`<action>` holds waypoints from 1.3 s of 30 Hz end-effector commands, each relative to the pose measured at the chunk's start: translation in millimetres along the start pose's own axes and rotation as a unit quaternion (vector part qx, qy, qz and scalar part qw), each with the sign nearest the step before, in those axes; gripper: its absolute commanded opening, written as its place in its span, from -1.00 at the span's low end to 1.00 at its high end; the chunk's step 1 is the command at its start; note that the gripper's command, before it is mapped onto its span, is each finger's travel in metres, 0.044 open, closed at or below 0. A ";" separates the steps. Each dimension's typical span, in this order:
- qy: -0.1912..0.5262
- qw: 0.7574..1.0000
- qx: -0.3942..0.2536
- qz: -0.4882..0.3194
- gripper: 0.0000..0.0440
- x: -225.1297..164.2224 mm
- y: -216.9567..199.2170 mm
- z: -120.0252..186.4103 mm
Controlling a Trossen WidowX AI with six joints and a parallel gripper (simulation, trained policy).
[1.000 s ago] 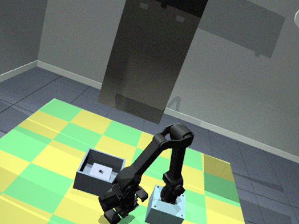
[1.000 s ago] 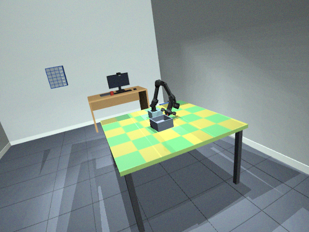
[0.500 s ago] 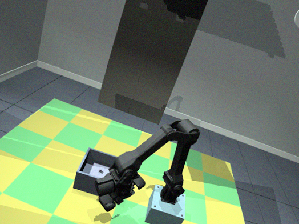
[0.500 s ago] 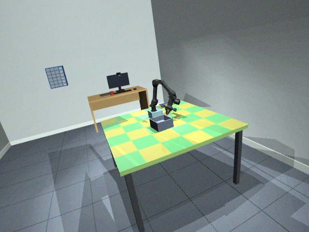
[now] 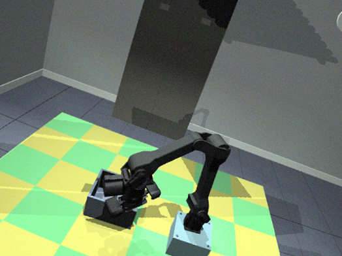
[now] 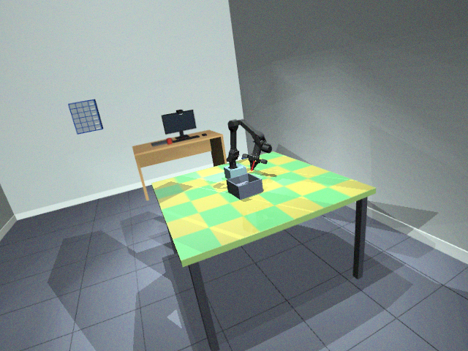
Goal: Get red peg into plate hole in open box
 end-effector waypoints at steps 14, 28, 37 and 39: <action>0.001 0.998 0.010 -0.061 -1.00 75.8 5.9 -15.0; 0.030 0.998 0.032 -0.044 -1.00 119.4 15.3 -57.3; 0.066 0.997 0.036 -0.006 -0.54 119.1 17.2 -88.0; 0.074 0.997 0.037 -0.004 -0.35 119.6 18.1 -93.6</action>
Point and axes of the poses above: the point midway between the two fingers, 35 mm back from their tips, its own z axis back along the fingers, its own y axis across the jaws, x = y × z, the point moved 2 cm from there along z, back along the fingers, and after that the axes turned 14 degrees about -z, right-handed, at the moved point
